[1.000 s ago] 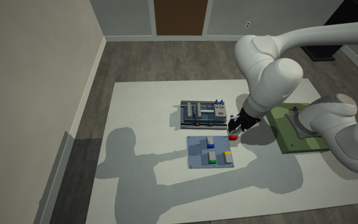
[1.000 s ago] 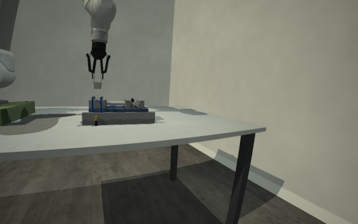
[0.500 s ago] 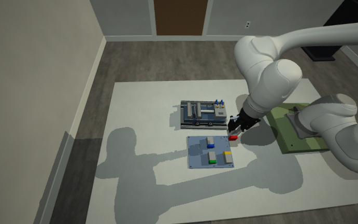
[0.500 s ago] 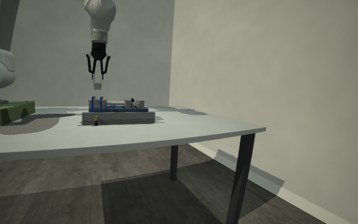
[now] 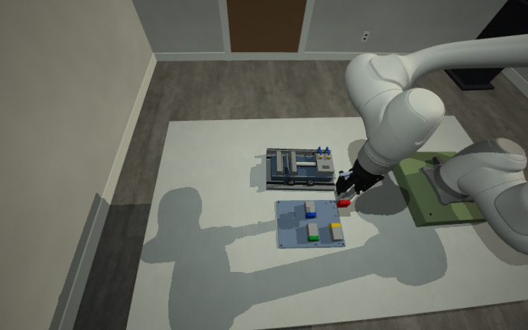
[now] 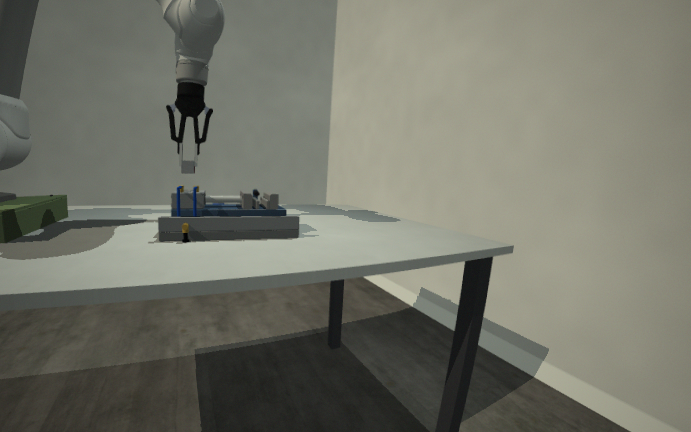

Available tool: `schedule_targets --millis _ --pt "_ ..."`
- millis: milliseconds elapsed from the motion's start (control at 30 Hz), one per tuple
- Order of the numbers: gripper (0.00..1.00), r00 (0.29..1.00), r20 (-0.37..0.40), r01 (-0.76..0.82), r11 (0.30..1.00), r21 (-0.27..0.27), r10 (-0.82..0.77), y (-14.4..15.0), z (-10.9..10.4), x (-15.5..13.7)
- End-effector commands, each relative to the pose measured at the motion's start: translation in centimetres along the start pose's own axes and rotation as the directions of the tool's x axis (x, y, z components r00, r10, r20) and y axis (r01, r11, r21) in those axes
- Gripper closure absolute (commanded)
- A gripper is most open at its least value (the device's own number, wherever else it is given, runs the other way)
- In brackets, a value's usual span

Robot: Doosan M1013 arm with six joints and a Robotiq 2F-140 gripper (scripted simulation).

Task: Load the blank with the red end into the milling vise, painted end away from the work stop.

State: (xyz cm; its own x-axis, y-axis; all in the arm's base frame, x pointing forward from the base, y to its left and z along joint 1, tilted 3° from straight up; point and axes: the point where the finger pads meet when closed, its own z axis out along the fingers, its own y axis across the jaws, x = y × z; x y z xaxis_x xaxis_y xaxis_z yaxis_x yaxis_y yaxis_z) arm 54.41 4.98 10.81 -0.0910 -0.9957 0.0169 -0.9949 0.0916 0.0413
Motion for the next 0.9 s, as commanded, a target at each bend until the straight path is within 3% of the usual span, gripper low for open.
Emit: schedule_targets --millis 0,333,867 --pt "1.00 1.000 0.000 0.000 1.000 0.000 0.000 0.00 0.01 0.00" --pt "1.00 1.000 0.000 0.000 1.000 0.000 0.000 0.00 0.09 0.00" --pt "1.00 0.974 0.000 0.228 0.974 0.000 -0.228 0.00 0.29 0.00"
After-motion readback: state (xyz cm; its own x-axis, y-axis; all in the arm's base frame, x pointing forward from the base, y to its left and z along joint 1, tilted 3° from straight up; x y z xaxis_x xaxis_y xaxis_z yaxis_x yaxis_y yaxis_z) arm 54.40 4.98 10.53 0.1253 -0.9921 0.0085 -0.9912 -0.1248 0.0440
